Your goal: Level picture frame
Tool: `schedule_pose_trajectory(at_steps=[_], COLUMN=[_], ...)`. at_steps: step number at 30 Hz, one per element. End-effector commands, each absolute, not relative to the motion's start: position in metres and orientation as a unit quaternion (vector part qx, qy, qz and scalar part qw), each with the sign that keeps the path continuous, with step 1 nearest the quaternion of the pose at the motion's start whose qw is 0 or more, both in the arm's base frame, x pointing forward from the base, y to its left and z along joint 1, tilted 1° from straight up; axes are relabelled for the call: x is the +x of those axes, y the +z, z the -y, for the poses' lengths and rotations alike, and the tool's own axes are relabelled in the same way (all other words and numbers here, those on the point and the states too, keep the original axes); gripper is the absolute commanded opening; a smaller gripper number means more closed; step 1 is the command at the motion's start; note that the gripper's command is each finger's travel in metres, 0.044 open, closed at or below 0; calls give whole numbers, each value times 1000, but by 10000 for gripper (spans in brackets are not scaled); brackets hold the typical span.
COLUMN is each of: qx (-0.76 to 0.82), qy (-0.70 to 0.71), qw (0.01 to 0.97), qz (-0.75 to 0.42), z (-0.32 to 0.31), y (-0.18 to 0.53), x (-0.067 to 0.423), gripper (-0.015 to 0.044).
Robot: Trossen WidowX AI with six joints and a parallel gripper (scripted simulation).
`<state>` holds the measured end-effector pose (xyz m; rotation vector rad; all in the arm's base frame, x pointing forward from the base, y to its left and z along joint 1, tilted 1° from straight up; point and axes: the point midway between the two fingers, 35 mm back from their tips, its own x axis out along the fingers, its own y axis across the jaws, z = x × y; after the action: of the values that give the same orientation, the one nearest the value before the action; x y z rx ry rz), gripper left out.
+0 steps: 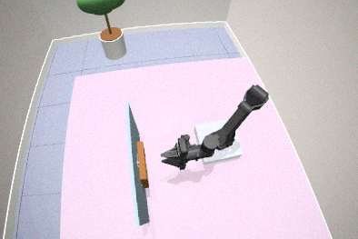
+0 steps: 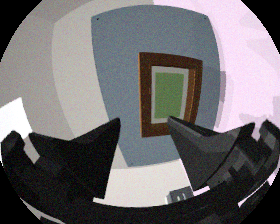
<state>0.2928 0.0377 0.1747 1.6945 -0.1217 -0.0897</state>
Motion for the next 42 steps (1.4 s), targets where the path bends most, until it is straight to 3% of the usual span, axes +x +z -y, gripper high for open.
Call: schedule_pose_trajectory(at_steps=[1,42], qx=[747,747], qy=[-39,-38], qw=[662,662], qz=[53,54], z=[-33,-25], y=[170,169], x=[316,363], gripper=[260,260])
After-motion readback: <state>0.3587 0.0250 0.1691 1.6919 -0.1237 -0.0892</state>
